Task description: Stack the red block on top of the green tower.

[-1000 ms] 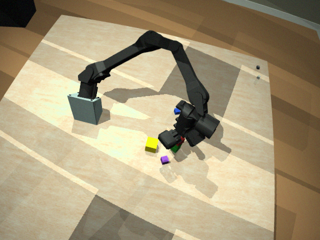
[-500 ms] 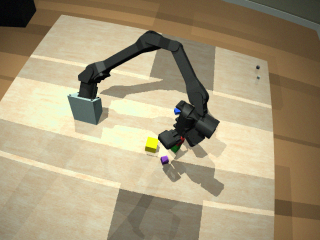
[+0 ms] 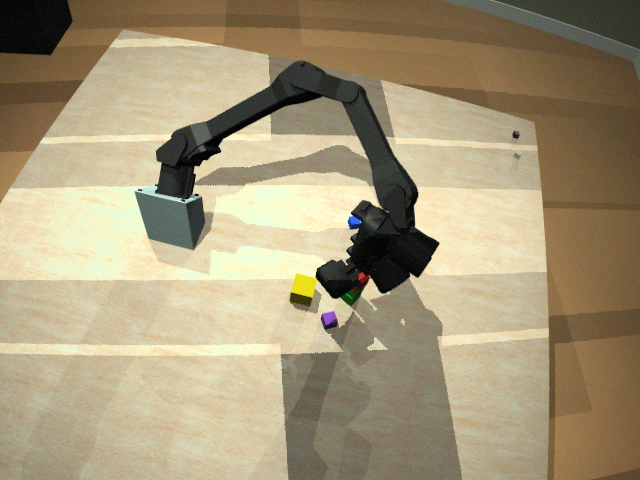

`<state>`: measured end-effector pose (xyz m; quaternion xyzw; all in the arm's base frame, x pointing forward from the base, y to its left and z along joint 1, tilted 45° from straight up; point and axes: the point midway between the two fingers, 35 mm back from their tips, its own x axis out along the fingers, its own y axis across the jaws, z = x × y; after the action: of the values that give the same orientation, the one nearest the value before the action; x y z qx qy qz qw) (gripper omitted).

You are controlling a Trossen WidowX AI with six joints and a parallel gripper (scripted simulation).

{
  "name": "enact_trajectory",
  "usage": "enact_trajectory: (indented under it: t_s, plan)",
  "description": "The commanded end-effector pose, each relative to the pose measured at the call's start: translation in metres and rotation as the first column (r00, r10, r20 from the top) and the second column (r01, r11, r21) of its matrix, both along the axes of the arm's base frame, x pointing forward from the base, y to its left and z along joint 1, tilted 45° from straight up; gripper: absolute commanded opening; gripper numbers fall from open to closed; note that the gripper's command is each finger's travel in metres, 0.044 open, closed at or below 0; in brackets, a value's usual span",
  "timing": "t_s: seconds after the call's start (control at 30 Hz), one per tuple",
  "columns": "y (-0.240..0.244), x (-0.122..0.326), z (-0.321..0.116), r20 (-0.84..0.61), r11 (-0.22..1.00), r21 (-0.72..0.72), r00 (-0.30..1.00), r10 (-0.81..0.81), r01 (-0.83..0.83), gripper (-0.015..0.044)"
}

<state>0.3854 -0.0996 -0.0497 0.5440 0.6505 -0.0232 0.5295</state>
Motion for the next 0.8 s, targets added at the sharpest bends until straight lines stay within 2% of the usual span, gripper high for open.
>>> enact_trajectory:
  t_s: [0.0,0.17,0.77]
  plan:
    - [0.0000,0.0000,-0.0004,0.000,1.000,-0.001,1.000,0.001,-0.001,0.0315]
    - [0.0000,0.0000,-0.0004,0.000,1.000,-0.001,1.000,0.001,-0.001,0.0440]
    - [0.0000,0.0000,-0.0004,0.000,1.000,-0.001,1.000,0.001,-0.001,0.0440]
